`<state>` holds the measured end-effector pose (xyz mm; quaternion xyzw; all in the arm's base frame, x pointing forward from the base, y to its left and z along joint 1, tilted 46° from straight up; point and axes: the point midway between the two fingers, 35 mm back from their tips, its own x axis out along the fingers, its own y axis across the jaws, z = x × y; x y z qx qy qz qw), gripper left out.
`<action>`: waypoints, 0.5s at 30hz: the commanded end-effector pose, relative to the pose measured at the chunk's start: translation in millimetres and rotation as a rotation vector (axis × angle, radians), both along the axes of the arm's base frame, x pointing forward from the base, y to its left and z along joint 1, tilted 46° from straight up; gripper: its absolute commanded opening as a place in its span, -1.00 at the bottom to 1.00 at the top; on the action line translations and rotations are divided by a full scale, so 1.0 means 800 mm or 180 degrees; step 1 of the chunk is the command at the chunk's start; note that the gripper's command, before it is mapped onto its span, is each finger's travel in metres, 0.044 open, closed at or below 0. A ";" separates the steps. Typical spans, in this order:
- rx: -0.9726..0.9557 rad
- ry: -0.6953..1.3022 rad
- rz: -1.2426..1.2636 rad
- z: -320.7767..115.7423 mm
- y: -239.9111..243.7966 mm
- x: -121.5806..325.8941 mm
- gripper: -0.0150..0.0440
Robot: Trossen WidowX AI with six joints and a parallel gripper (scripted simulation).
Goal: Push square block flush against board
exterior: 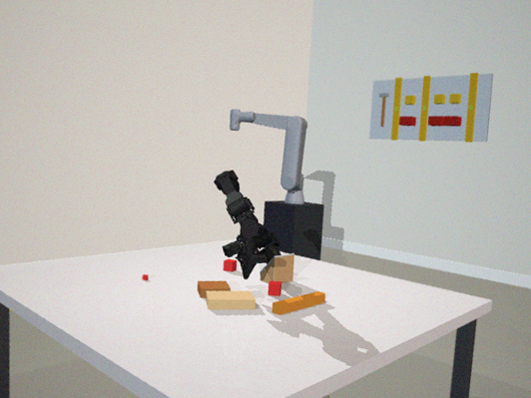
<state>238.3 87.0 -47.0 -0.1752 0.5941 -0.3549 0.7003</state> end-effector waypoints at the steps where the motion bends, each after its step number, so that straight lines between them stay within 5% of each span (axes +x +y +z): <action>1: 0.0002 0.0013 -0.0052 0.006 0.002 -0.002 -0.49; 15: 0.0123 -0.0370 -0.0435 0.092 -0.073 0.118 -0.49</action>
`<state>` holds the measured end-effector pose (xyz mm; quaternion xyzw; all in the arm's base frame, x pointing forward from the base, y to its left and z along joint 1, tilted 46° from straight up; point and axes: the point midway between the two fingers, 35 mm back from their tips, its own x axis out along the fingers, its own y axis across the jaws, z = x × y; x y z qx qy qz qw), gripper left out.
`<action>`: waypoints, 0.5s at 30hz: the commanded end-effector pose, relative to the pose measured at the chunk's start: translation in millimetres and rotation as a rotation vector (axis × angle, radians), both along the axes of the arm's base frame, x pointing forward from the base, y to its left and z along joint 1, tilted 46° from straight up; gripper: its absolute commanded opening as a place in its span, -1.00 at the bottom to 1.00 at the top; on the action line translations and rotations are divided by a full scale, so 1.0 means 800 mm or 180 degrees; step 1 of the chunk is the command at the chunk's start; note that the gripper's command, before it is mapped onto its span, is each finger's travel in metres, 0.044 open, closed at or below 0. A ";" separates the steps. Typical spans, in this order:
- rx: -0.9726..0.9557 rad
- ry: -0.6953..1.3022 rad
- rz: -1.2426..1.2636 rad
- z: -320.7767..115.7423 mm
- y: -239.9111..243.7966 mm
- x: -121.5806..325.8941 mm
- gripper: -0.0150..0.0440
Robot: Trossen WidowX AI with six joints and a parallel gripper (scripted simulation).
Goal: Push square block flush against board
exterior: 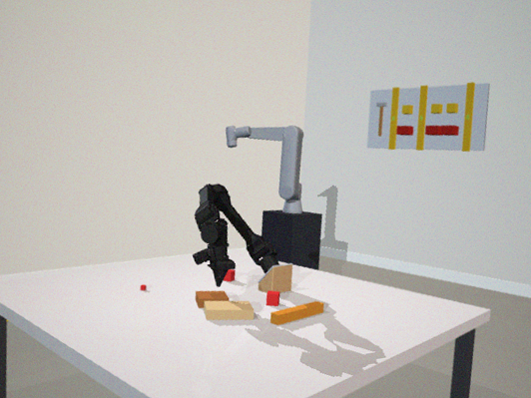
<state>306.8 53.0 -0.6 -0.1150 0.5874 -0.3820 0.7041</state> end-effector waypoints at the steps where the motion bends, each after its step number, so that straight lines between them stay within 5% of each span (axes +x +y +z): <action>1: -0.0067 -0.0200 -0.0149 0.047 -0.045 0.044 -0.49; 8: -0.0158 -0.0305 -0.0256 0.082 -0.082 0.067 -0.49; 15: -0.0166 -0.0307 -0.0256 0.034 -0.131 0.069 -0.49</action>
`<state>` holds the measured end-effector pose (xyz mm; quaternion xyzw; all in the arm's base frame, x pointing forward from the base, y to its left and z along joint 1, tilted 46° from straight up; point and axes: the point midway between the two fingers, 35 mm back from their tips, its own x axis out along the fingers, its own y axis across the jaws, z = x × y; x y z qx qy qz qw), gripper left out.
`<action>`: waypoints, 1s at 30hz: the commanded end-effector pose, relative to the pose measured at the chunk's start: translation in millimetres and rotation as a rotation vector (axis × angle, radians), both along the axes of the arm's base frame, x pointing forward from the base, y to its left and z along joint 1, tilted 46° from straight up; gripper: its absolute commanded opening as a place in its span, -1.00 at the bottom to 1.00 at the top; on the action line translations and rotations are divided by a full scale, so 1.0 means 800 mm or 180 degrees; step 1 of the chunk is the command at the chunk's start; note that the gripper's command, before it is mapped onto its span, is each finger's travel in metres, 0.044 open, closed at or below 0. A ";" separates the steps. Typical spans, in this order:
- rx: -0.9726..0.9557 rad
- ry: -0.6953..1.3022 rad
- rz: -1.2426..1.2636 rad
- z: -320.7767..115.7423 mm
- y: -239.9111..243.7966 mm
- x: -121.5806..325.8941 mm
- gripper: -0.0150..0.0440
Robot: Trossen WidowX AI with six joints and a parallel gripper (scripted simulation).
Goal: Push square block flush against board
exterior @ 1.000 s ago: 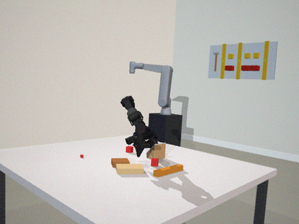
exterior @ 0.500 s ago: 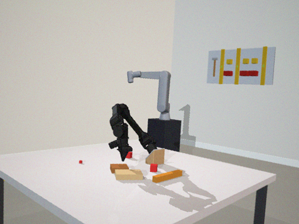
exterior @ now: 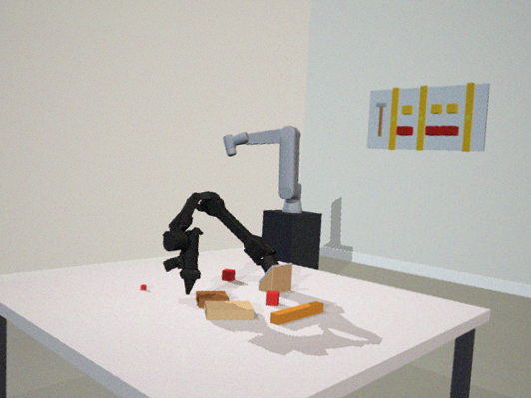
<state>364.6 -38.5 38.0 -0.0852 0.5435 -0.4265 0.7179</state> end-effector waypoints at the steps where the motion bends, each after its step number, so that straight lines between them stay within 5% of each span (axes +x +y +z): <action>1: -0.0034 0.0047 -0.0013 -0.014 -0.017 -0.003 -0.49; 30: -0.0024 0.0052 -0.0012 -0.032 0.000 -0.035 -0.49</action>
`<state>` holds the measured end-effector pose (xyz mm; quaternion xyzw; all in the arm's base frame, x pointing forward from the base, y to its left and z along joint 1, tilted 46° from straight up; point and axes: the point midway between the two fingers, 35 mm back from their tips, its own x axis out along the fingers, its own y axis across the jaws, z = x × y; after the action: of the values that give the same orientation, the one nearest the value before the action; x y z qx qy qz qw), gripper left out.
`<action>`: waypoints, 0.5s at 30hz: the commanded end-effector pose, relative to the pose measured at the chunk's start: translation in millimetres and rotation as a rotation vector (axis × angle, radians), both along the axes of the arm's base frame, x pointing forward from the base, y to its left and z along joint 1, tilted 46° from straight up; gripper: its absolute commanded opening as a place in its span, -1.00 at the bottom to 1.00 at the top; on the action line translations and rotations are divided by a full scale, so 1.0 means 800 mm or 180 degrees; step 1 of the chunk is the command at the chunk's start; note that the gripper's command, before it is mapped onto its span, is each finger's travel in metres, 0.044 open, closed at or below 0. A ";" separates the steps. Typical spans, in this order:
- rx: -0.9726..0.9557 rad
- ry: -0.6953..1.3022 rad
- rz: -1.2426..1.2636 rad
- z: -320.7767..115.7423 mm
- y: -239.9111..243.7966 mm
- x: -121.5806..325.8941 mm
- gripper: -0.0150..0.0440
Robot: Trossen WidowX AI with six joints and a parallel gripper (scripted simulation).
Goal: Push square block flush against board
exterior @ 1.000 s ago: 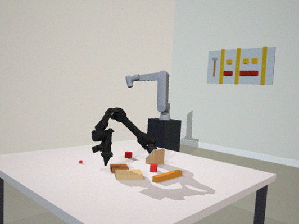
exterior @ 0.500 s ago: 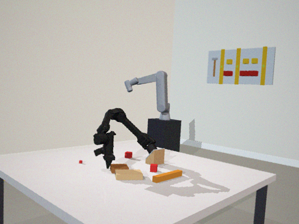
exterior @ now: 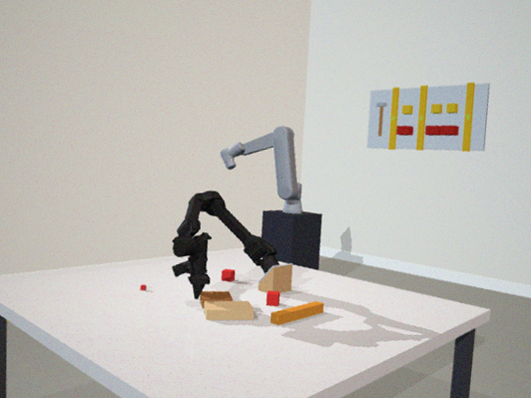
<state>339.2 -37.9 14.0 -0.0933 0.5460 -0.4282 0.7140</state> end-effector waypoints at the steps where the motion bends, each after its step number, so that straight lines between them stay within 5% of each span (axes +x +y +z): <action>1: 0.0014 0.0005 -0.0021 -0.001 -0.001 -0.002 -0.49; 15: 0.0011 0.0002 -0.0021 0.009 -0.010 0.023 -0.49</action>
<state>354.3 -43.5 22.3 -0.0873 0.5437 -0.4300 0.7155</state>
